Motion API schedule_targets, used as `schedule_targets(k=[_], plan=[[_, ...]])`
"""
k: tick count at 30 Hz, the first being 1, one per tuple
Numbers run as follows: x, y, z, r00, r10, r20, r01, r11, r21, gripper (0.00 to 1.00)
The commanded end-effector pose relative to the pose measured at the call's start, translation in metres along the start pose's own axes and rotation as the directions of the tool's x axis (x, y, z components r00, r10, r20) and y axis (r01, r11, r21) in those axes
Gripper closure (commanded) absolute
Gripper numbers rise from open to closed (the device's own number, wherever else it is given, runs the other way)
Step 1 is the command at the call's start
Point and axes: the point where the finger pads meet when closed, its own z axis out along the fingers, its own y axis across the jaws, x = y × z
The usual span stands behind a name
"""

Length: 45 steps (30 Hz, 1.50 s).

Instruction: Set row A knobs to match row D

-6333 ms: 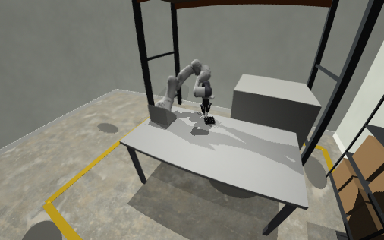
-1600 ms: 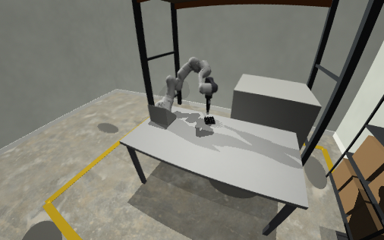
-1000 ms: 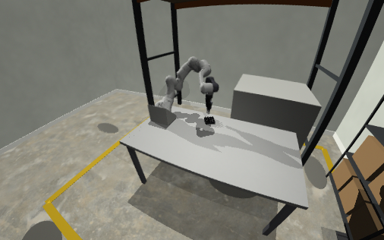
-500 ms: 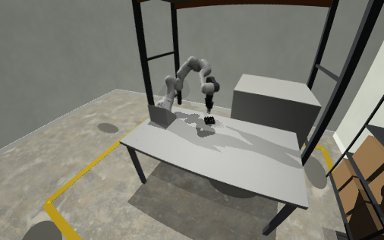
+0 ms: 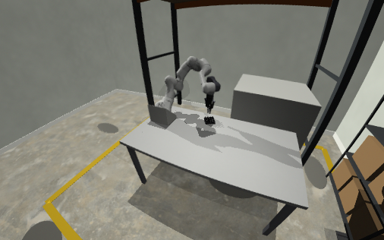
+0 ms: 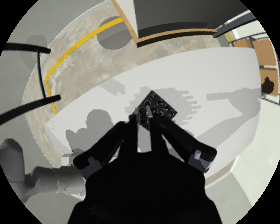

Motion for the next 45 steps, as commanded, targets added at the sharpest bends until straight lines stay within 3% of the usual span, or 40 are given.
schedule_targets(k=[1,11,26,28,41,45], plan=[[-0.002,0.001,0.000,0.988,-0.156,-0.003,0.156,0.988,-0.007,0.88],[0.000,0.003,-0.001,0.958,-0.287,-0.001,0.287,0.958,-0.010,0.88],[0.005,0.008,-0.005,0.840,-0.543,0.003,0.543,0.840,-0.015,0.88],[0.005,0.008,-0.005,0.840,-0.543,0.003,0.543,0.840,-0.015,0.88],[0.009,0.013,-0.008,0.676,-0.737,0.010,0.737,0.676,-0.018,0.88],[0.009,0.013,-0.009,0.662,-0.750,0.011,0.750,0.661,-0.018,0.88]])
